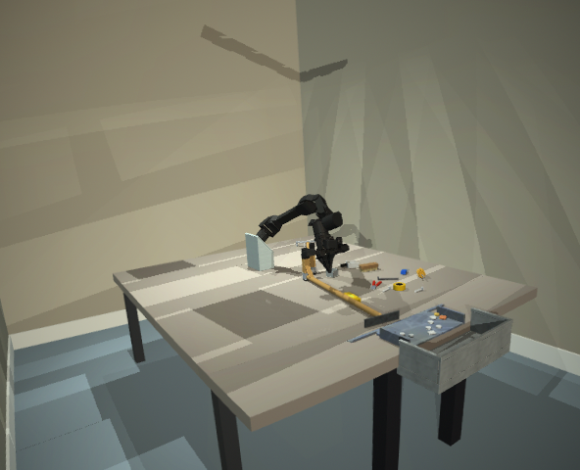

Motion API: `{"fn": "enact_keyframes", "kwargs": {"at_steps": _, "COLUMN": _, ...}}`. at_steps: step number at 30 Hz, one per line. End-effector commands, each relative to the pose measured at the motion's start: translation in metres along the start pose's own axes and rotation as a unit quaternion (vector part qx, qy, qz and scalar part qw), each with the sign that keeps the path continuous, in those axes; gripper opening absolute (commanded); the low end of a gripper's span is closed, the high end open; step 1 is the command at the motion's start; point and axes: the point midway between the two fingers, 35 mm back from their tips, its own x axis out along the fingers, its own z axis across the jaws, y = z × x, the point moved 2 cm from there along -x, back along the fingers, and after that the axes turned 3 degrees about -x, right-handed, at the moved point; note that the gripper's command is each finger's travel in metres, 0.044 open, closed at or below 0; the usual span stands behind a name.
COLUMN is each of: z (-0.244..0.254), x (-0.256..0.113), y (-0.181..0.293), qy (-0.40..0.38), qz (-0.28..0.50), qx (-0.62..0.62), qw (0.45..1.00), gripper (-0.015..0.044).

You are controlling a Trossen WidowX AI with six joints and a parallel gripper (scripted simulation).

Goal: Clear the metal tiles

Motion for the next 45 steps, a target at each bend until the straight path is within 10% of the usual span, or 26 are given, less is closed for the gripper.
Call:
{"fn": "enact_keyframes", "kwargs": {"at_steps": 1, "z": 0.000, "x": 0.000, "y": 0.000, "qy": 0.000, "qz": 0.000, "qx": 0.000, "qw": 1.000, "gripper": 0.0000}}
{"fn": "enact_keyframes", "kwargs": {"at_steps": 31, "z": 0.000, "x": 0.000, "y": 0.000, "qy": 0.000, "qz": 0.000, "qx": 0.000, "qw": 1.000, "gripper": 0.0000}}
{"fn": "enact_keyframes", "kwargs": {"at_steps": 45, "z": -0.003, "x": -0.064, "y": -0.013, "qy": -0.017, "qz": -0.055, "qx": 0.009, "qw": 0.998, "gripper": 0.0368}}
